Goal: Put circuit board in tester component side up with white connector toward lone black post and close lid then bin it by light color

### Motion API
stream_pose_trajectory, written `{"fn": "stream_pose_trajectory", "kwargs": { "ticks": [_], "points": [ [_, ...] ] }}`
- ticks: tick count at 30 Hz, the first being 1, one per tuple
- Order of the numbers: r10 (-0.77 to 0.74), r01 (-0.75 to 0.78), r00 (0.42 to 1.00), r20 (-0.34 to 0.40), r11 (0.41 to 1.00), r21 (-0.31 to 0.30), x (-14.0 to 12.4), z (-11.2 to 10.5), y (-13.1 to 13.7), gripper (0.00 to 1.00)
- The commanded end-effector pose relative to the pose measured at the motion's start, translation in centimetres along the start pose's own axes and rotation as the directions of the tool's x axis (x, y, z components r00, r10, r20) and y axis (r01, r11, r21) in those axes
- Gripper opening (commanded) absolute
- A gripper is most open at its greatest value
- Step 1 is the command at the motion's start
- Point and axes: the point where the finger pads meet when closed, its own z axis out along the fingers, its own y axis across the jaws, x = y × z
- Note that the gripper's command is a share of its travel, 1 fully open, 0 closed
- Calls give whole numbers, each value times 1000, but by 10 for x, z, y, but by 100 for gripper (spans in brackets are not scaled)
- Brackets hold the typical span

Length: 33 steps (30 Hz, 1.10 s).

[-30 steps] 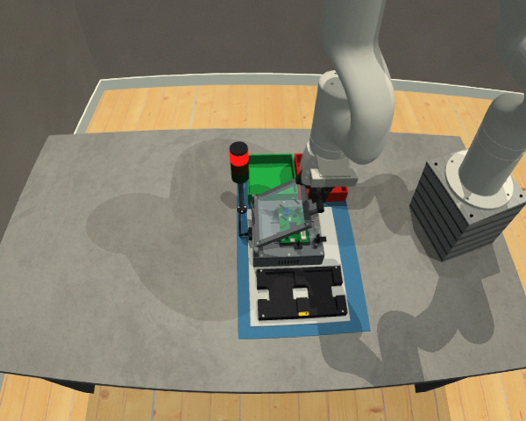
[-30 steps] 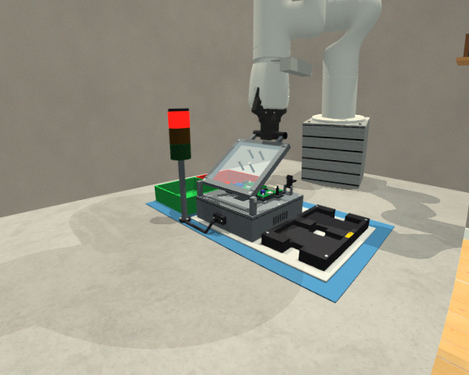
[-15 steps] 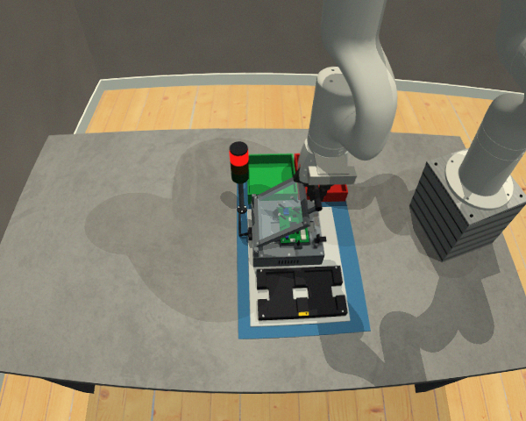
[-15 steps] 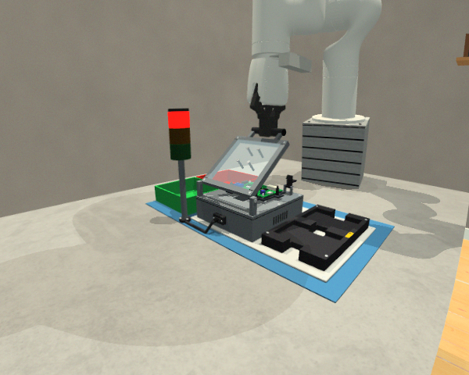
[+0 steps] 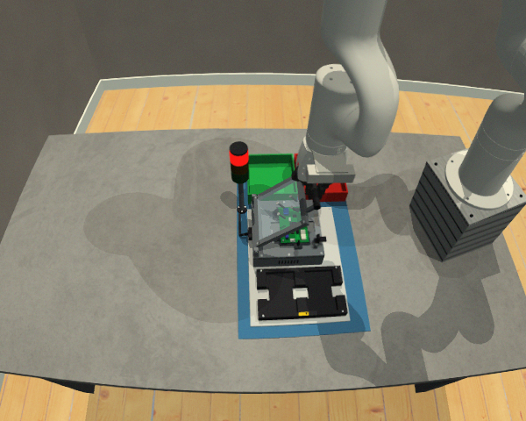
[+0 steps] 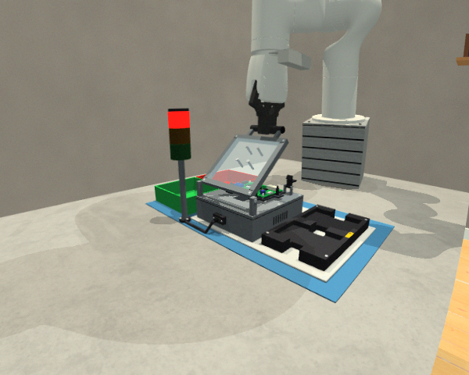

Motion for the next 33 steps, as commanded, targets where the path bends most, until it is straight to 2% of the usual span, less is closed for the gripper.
{"fn": "stream_pose_trajectory", "kwargs": {
  "ticks": [1,33],
  "points": [
    [0,0,1000,-21,1000,13,1,-2,2,0],
    [0,0,1000,-16,1000,14,-1,-6,6,0]
  ]
}}
